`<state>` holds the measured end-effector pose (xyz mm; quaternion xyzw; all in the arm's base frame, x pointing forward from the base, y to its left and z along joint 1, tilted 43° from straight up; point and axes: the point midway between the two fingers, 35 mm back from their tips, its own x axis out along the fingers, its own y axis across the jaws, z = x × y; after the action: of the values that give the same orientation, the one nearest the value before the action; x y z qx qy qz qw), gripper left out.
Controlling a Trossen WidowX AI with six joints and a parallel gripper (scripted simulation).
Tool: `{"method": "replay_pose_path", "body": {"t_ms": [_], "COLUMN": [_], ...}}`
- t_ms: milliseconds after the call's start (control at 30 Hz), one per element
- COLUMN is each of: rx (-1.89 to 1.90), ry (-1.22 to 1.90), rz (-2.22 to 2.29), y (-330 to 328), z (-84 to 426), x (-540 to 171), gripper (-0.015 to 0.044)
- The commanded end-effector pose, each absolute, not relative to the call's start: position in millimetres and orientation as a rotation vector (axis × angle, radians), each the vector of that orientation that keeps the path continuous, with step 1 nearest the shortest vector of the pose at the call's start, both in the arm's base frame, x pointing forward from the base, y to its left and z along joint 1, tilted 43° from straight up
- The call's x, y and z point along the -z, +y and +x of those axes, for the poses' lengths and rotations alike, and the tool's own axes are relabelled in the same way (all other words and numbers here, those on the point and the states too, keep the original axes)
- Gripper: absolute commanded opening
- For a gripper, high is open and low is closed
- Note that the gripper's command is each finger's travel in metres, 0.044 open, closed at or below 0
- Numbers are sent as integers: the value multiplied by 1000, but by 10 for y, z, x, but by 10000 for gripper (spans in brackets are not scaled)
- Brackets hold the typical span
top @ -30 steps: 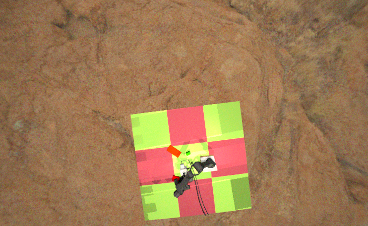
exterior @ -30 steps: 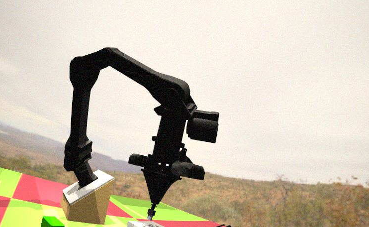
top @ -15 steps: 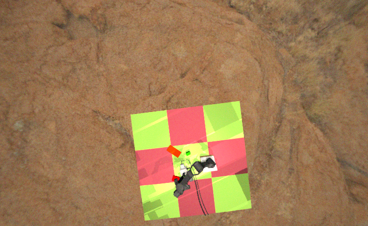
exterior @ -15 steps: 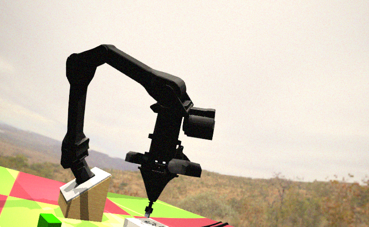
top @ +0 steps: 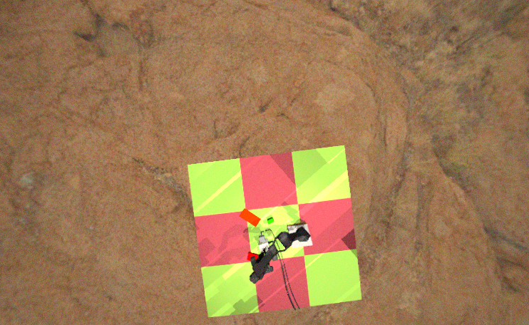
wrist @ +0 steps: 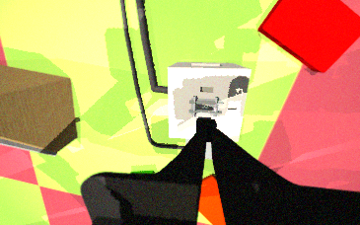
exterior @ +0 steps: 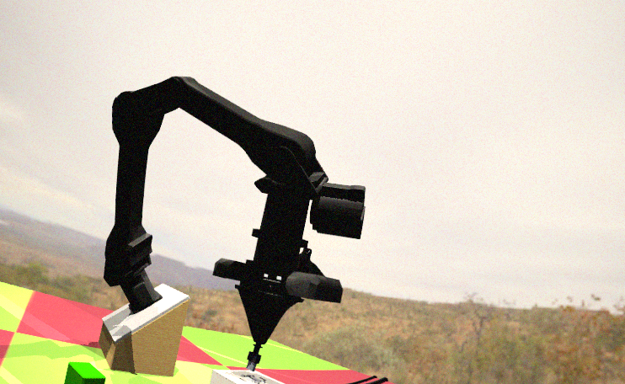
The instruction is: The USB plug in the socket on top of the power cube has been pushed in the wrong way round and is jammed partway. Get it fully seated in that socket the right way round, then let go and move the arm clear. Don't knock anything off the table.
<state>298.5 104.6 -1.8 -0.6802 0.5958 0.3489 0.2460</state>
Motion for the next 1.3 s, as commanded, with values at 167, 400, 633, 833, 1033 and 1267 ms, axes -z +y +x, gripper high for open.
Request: {"method": "replay_pose_path", "body": {"t_ms": [167, 400, 633, 833, 1033, 1267], "rx": [-963, -968, -973, -977, -981, -985], "ry": [1613, 1610, 1606, 1603, 1600, 1596], "rz": [-1849, -1845, -1841, -1837, -1834, -1830], "y": [1053, 1051, 1049, 1047, 1045, 1043], "z": [2987, 2987, 2987, 2987, 2988, 2988], "x": [18, 27, 37, 45, 52, 62], "gripper": [0, 0, 0, 0, 0, 0]}}
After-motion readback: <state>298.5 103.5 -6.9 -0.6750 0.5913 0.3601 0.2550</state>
